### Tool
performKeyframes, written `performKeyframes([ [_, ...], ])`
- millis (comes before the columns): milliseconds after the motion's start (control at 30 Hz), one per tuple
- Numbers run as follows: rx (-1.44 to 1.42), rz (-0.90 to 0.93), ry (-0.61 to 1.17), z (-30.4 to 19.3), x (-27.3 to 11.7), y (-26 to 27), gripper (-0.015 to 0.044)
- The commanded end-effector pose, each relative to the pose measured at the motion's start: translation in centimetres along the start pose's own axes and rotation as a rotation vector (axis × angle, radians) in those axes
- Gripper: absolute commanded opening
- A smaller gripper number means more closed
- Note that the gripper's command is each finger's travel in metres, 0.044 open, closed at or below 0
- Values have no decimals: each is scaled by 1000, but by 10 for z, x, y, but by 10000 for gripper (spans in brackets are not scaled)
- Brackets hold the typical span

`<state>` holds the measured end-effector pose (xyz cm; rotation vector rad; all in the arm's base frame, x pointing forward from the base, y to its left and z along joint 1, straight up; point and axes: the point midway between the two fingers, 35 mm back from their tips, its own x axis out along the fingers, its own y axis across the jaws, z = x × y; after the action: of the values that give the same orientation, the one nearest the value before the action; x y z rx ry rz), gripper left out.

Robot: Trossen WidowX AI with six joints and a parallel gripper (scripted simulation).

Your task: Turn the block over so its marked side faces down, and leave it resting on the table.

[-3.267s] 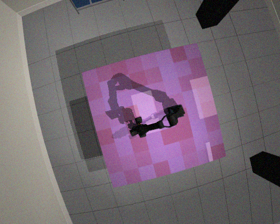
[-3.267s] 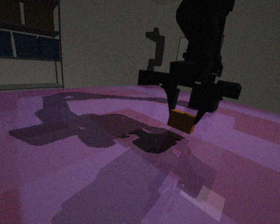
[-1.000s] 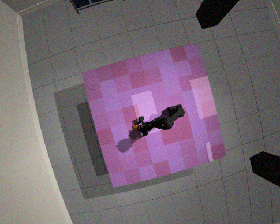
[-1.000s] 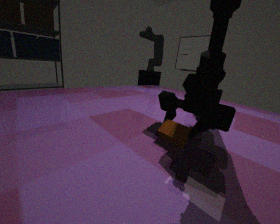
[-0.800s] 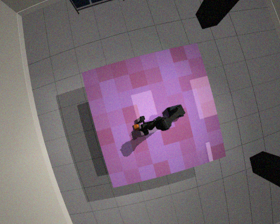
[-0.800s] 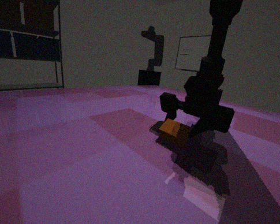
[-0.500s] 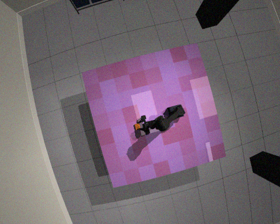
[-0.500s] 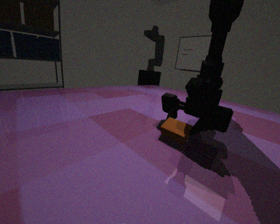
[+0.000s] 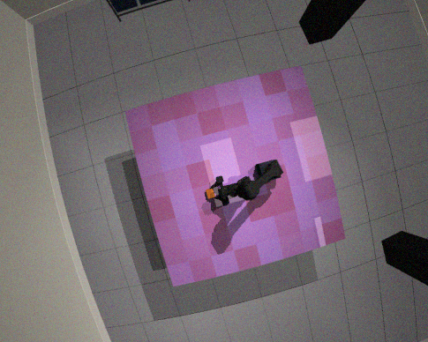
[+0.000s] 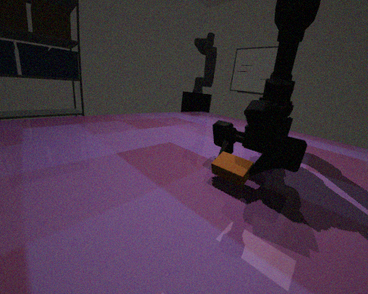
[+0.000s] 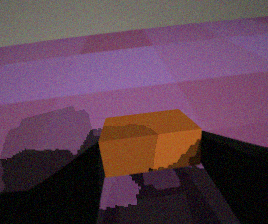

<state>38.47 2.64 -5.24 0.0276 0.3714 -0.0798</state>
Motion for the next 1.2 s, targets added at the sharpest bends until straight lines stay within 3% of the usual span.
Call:
performKeyframes([
  [0, -2, -4, -7, 2, 0, 0, 53],
  [500, -2, -4, -7, 2, 0, 0, 440],
  [1167, -2, -4, -7, 2, 0, 0, 440],
])
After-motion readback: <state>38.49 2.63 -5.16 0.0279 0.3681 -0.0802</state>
